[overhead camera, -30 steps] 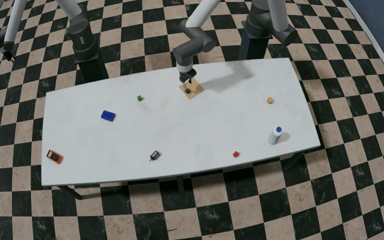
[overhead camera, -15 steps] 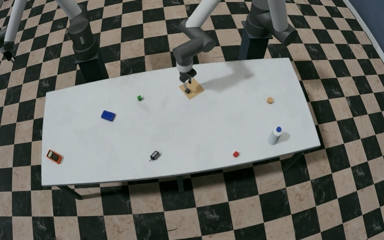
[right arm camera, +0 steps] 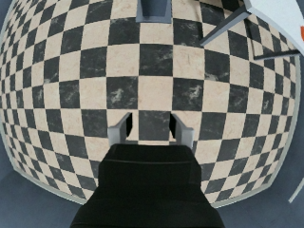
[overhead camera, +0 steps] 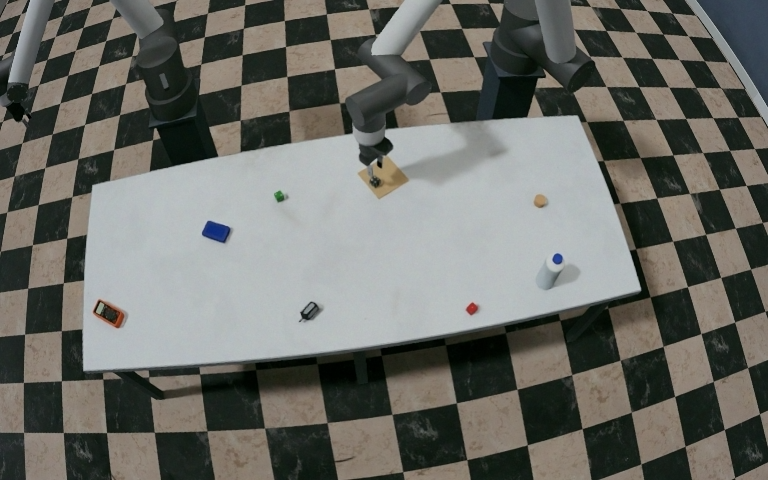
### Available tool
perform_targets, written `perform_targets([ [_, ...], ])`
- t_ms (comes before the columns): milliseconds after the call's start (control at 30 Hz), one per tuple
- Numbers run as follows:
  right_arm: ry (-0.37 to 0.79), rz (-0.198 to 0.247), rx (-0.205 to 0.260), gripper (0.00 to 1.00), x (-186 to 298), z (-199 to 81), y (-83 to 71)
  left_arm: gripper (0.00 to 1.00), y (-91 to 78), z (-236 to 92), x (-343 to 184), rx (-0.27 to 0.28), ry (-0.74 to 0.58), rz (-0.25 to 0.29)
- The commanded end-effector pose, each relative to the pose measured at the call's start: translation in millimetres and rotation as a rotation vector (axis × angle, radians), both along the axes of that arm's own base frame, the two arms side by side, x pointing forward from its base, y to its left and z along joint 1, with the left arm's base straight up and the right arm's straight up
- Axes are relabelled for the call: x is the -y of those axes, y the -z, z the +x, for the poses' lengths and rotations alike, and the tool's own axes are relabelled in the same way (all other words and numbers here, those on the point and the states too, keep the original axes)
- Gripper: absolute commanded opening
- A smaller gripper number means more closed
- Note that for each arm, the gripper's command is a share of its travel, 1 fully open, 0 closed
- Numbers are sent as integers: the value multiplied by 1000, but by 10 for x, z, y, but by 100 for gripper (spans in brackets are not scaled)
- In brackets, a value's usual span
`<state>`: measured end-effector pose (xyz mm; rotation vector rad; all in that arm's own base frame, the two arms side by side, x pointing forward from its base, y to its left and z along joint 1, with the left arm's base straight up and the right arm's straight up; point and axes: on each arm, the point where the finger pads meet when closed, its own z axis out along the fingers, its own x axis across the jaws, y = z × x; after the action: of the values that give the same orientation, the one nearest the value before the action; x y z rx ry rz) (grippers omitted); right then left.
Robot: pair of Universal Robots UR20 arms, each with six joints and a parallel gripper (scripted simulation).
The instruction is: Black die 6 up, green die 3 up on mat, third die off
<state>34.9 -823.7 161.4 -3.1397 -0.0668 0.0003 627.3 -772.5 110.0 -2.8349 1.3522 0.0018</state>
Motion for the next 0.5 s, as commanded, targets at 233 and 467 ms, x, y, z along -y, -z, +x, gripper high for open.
perform_targets([
  [233, 0, -1, 0, 100, 4, 1, -6, 87, 113, 0, 4, 1, 2, -1],
  [467, 0, -1, 0, 100, 4, 1, -6, 87, 192, -2, 3, 1, 2, -1],
])
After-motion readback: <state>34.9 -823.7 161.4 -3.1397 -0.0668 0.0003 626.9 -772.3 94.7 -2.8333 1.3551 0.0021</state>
